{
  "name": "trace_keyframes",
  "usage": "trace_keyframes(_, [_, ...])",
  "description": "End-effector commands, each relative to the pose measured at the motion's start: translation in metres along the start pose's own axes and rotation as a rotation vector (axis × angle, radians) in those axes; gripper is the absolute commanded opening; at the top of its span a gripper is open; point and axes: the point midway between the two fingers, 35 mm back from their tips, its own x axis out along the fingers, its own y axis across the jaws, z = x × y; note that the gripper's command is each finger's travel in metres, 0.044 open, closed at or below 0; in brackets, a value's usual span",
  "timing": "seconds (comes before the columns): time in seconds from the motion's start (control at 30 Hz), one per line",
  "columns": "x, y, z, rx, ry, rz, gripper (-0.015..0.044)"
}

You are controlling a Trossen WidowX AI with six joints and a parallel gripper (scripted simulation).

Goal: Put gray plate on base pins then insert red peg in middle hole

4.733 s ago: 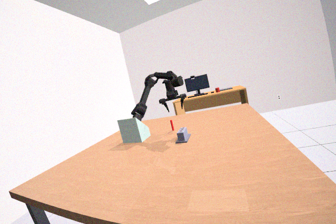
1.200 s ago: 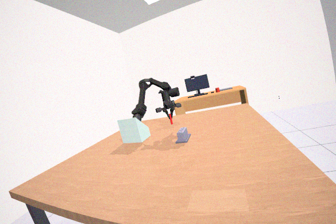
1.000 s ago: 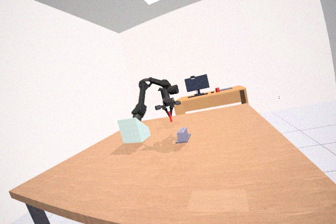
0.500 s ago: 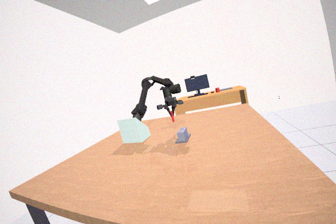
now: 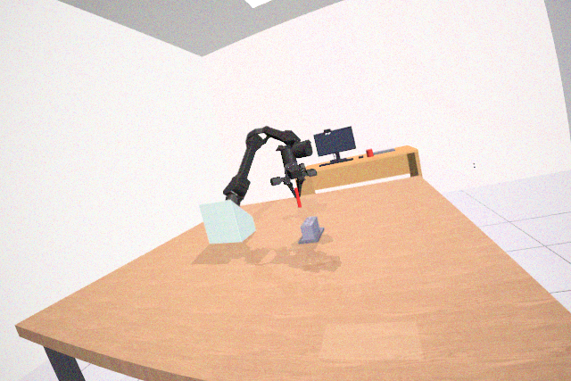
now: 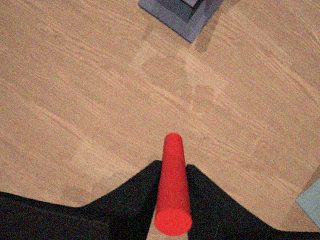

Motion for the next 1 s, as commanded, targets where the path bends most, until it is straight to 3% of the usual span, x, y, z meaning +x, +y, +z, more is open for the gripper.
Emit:
trace_keyframes(0.0, [-0.003, 0.004, 0.012, -0.009, -0.009, 0.003, 0.0000])
trace_keyframes(0.97, [-0.002, 0.003, 0.103, -0.016, -0.009, 0.006, 0.0000])
